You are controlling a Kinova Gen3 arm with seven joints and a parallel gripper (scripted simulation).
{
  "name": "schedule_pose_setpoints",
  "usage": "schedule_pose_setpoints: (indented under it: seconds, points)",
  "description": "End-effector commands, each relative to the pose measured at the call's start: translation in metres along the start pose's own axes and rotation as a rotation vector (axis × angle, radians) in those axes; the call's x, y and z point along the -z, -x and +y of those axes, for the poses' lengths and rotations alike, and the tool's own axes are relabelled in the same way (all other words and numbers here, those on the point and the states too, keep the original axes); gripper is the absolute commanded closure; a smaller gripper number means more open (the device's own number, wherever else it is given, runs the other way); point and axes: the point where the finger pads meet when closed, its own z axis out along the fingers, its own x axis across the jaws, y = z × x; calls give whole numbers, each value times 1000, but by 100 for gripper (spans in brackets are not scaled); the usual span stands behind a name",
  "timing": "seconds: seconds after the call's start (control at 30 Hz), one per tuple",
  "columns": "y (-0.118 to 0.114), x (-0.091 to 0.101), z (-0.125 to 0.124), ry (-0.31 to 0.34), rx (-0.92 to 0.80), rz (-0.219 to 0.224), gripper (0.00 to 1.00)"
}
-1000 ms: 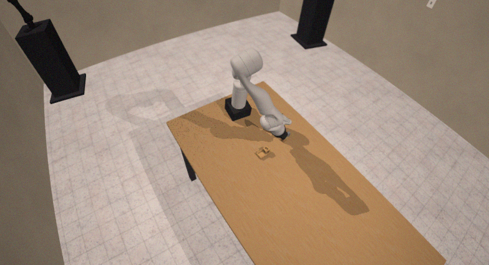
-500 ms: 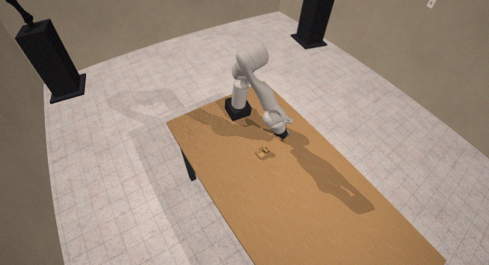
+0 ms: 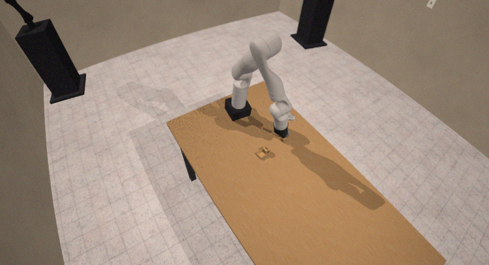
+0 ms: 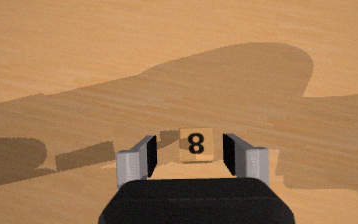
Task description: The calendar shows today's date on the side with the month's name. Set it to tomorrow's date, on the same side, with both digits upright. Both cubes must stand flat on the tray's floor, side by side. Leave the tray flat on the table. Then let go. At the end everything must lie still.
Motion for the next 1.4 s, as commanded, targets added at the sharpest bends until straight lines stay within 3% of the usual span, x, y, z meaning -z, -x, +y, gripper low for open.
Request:
schedule_pose_setpoints:
  seconds: [0.0, 0.83, 1.37]
  points:
    - [-5, 3, -9, 37, 31, 16, 0]
    - [-5, 4, -11, 80, 31, 20, 0]
    - [-1, 0, -9, 169, 28, 1, 0]
